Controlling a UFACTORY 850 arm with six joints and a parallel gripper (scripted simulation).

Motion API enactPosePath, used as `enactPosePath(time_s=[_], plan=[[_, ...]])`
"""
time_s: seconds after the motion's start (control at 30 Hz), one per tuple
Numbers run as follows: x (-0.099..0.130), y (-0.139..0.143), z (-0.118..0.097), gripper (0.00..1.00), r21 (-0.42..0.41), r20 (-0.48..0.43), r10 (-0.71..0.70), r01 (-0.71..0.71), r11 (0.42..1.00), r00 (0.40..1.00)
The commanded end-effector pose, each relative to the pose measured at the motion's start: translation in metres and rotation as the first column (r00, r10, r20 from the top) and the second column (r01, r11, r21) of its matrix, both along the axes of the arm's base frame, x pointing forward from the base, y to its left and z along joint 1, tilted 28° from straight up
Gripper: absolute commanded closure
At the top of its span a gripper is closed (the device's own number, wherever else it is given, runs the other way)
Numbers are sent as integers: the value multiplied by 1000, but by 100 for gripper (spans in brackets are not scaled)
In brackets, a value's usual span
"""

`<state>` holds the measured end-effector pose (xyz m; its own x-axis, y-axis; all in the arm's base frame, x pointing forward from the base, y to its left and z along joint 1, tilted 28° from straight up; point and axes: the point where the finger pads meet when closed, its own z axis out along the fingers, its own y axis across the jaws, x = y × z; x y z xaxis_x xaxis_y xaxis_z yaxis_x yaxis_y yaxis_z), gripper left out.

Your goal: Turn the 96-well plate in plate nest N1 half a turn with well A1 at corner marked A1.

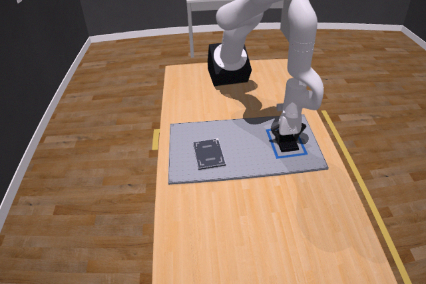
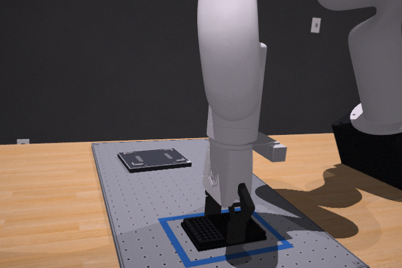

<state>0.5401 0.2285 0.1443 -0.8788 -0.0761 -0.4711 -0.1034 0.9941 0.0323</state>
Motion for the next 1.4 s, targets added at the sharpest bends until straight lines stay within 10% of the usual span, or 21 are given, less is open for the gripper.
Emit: enactPosePath(time_s=[0.0, 0.3, 0.33, 1.37], plan=[[0, 0, 1, 0, 1, 1, 0, 0, 1000, 1000], [0, 0, 1, 0, 1, 1, 0, 0, 1000, 1000], [0, 0, 1, 100, 1, 1, 0, 0, 1000, 1000], [0, 0, 1, 100, 1, 1, 0, 0, 1000, 1000]])
